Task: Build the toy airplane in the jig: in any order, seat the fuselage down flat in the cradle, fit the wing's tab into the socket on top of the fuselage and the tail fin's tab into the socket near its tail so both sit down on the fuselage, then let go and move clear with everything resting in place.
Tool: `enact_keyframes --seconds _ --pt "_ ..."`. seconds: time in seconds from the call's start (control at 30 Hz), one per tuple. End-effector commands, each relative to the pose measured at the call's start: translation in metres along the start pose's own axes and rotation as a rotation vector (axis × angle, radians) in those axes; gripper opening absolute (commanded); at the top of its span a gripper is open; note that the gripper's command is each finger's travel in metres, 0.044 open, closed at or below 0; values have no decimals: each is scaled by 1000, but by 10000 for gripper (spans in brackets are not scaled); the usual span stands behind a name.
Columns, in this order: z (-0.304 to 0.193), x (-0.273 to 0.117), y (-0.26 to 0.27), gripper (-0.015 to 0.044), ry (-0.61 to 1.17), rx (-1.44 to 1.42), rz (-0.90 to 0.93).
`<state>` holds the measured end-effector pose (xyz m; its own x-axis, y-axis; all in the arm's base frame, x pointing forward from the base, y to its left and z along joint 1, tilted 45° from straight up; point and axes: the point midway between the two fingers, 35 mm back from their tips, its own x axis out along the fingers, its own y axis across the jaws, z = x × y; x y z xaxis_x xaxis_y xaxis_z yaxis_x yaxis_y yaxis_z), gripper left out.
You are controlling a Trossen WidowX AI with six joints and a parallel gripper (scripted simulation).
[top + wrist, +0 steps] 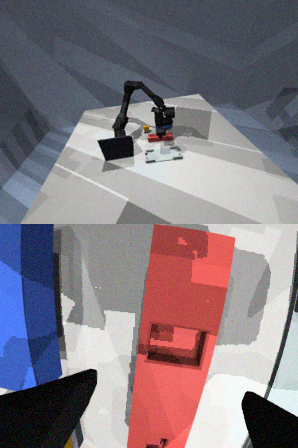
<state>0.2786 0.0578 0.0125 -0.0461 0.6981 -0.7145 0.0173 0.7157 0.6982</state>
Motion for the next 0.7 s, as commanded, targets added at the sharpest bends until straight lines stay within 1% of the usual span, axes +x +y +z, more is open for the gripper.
enact_keyframes --seconds 0.0,0.67 --pt "-1 8 1 440 5 5 4" --pt "-3 40 1 440 5 5 7"
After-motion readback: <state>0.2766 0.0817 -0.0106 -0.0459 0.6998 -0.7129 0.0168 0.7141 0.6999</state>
